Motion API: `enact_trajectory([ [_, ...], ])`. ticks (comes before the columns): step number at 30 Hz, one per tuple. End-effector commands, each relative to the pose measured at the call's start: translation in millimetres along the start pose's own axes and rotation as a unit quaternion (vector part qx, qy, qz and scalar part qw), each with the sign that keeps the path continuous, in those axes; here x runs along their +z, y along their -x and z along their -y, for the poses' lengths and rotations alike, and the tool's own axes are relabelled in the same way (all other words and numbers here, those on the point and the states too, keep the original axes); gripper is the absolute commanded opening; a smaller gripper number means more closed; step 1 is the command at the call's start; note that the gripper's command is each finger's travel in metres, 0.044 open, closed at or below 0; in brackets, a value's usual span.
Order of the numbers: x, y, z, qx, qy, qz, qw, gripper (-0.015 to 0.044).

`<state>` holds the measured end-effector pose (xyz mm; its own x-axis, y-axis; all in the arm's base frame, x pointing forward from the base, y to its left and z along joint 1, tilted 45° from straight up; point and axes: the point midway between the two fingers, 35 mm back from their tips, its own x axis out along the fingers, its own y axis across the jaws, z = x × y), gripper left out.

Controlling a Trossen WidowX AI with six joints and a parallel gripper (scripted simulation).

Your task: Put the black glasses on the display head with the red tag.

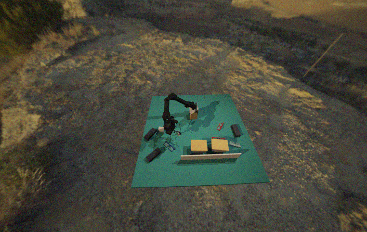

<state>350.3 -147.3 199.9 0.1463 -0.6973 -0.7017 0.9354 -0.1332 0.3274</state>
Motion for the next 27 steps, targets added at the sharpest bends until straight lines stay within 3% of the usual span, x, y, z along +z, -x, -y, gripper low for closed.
enact_trajectory([
  [1,0.9,-11.6,0.3,-0.002,0.000,0.000,1.000,0.0000],
  [9,1.9,-55.3,1.2,-0.001,0.000,0.002,1.000,0.0000],
  [27,10.3,-56.1,-4.3,-0.001,0.000,0.002,1.000,0.0000],
])
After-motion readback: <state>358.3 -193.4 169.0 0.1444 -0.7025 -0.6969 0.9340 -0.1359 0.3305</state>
